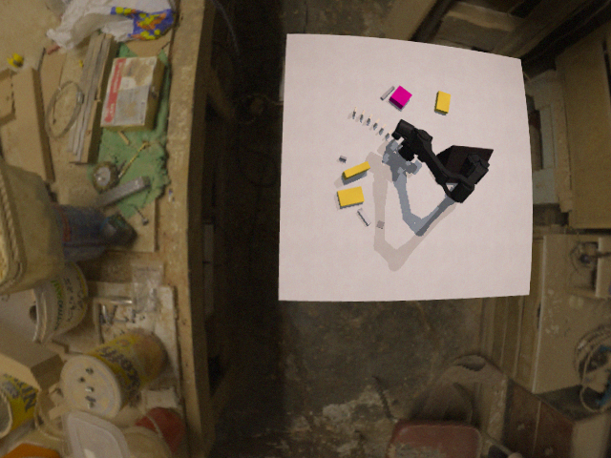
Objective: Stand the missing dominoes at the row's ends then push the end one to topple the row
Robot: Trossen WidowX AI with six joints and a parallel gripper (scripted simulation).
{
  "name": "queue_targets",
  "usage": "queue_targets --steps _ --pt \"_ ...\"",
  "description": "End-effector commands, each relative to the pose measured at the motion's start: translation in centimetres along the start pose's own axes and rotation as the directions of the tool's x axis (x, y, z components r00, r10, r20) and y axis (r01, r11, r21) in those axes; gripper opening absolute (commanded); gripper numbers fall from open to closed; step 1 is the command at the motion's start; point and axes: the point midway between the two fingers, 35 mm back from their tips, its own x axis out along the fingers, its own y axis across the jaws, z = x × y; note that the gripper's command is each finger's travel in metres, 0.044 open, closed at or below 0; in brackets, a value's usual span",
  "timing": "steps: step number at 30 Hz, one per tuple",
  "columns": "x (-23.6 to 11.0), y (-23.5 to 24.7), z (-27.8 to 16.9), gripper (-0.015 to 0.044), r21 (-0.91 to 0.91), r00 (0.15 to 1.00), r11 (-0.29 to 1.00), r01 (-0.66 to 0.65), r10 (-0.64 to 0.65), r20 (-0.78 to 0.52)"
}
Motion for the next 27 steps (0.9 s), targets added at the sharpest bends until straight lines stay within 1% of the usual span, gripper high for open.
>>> queue_targets --steps 1,14,15,18,20,22,27 --pt "0.0 -0.7 0.1 0.0000 0.003 1.000 1.000 -0.001 0.001 0.003" --pt "0.0 -2.8 0.1 0.0000 0.002 1.000 1.000 0.000 0.000 0.003" --pt "-0.1 -2.2 0.1 0.0000 0.001 1.000 1.000 0.000 0.000 -0.001" --pt "-2.4 -2.9 0.7 0.0000 -0.054 0.999 0.999 0.004 -0.007 -0.050" --pt "-4.5 -4.2 0.4 0.0000 -0.030 1.000 1.000 0.004 -0.005 -0.028" --pt "-5.9 -5.0 -0.1 0.0000 -0.003 1.000 1.000 0.004 -0.004 -0.003" --pt "-6.0 -5.1 -0.1 0.0000 0.001 1.000 1.000 0.003 -0.003 0.001"
